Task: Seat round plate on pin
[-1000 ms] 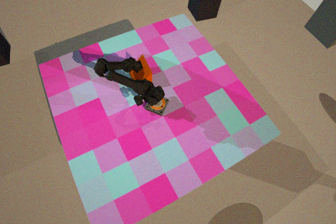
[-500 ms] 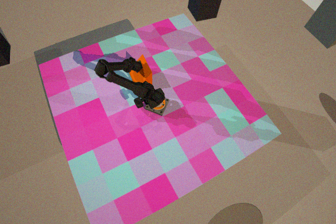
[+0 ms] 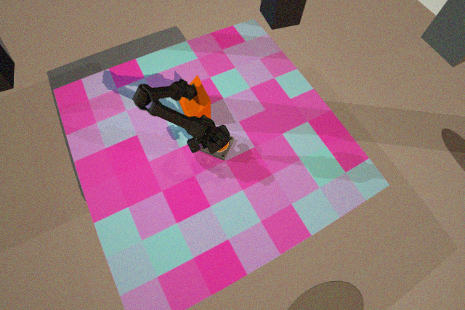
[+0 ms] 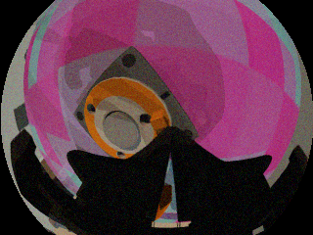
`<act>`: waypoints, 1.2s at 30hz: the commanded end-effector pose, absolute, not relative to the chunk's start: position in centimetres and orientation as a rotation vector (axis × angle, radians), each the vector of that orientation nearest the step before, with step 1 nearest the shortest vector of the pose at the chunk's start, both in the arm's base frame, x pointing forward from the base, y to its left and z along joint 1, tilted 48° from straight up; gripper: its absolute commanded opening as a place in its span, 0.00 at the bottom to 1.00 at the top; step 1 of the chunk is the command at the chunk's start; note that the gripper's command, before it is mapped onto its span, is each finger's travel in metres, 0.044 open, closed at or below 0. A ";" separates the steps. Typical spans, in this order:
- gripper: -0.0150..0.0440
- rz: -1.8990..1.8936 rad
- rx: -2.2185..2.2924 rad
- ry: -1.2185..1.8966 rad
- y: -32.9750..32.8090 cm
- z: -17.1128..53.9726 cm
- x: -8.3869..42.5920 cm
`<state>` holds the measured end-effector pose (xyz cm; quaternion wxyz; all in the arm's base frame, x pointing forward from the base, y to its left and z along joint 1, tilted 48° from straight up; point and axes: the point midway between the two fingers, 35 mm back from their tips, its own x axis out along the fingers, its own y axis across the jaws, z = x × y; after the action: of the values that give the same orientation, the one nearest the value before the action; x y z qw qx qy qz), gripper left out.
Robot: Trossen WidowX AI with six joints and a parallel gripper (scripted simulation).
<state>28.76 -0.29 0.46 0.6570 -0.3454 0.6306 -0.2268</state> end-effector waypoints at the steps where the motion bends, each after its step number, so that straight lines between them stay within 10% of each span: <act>1: 0.25 -0.513 -0.787 1.427 -0.2 0.4 29.1; 36: 0.25 -0.511 -0.793 1.432 2.5 2.7 29.0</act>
<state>28.99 2.55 2.68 0.6552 -0.3480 0.6311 -0.2266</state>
